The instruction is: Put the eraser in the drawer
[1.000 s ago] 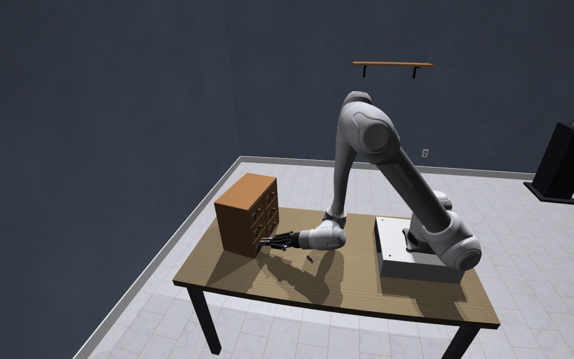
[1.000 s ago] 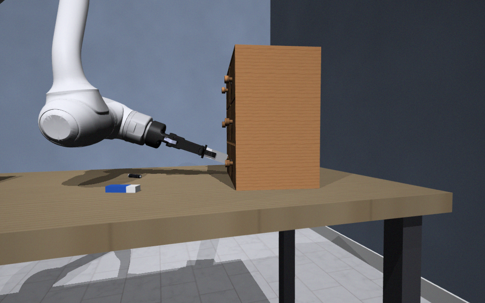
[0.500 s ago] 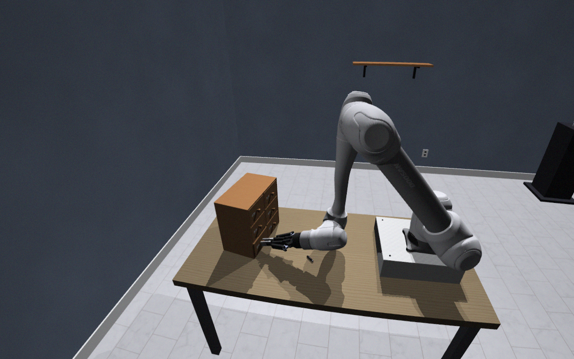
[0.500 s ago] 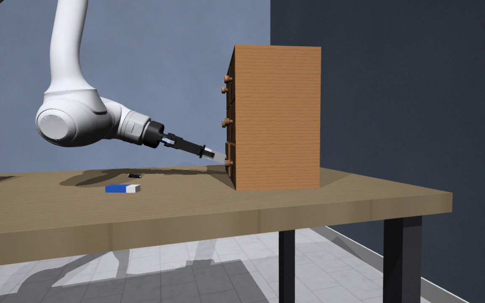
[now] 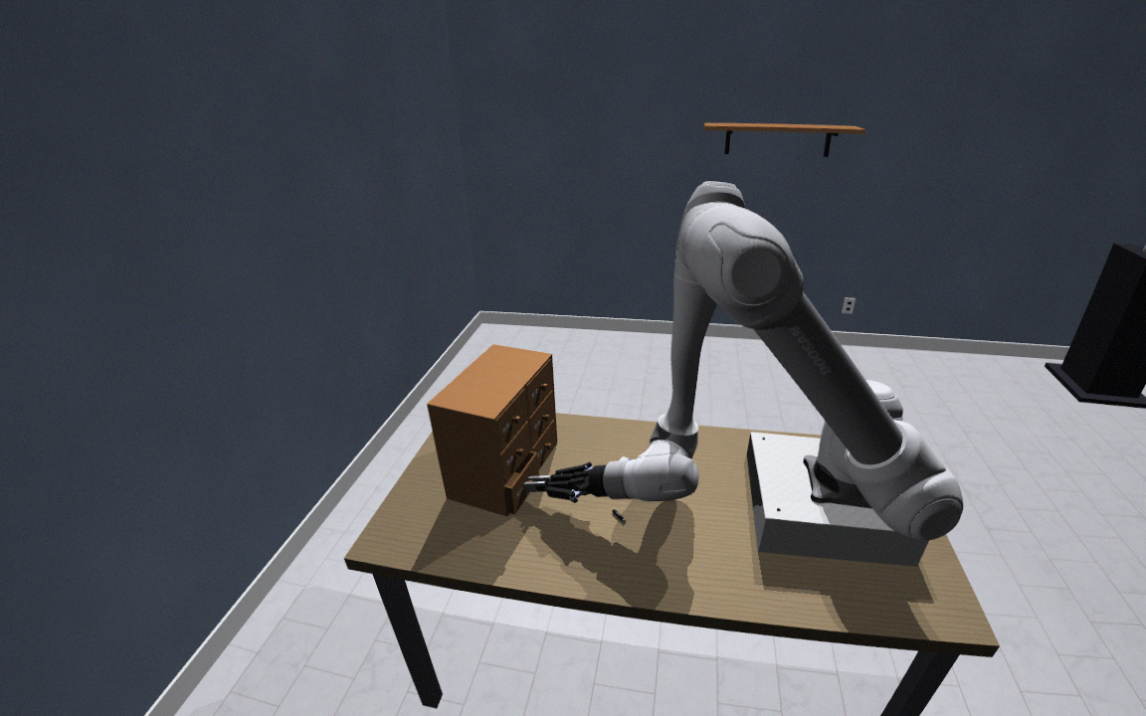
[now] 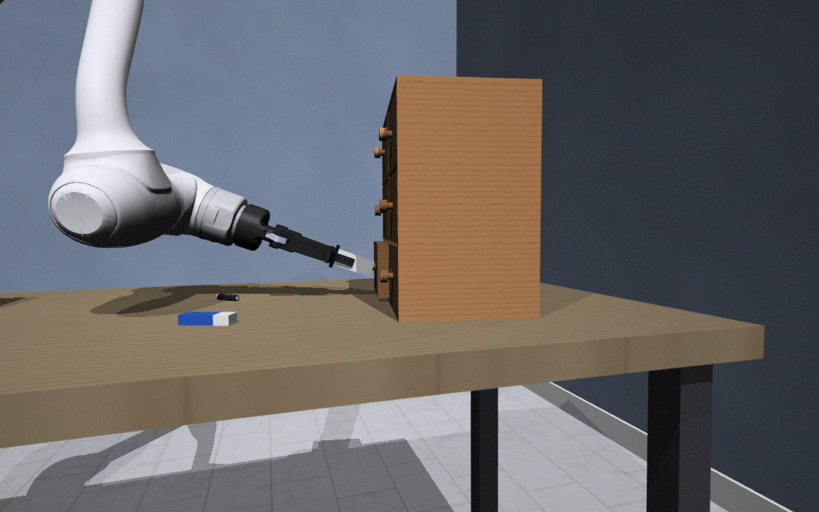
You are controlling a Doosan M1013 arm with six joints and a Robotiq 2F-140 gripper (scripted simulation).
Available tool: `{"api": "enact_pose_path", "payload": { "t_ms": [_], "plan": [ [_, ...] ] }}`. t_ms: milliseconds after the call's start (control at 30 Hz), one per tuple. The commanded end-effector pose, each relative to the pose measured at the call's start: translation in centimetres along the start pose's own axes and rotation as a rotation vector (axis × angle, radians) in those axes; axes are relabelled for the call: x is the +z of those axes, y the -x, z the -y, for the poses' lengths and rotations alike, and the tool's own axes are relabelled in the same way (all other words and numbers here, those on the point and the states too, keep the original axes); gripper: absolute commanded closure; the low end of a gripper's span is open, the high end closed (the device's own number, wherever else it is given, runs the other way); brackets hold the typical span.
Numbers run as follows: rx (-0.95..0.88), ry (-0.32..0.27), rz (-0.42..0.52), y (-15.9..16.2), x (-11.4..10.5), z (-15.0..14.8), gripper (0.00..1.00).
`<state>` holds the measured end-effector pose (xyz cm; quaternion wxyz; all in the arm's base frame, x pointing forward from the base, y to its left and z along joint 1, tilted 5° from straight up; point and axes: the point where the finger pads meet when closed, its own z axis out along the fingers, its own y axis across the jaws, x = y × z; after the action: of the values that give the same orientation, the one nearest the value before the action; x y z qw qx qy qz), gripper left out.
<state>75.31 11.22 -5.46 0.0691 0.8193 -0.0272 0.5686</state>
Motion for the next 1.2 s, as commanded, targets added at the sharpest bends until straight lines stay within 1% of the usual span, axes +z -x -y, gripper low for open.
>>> {"api": "enact_pose_path", "payload": {
  "t_ms": [0, 133, 633, 1167],
  "plan": [
    [0.000, 0.000, 0.000, 0.1, -0.4, 0.0, 0.92],
    [0.000, 0.000, 0.000, 0.2, -0.7, 0.0, 0.92],
    [0.000, 0.000, 0.000, 1.0, -2.8, 0.0, 0.92],
    [0.000, 0.000, 0.000, 1.5, -4.2, 0.0, 0.92]
  ]
}}
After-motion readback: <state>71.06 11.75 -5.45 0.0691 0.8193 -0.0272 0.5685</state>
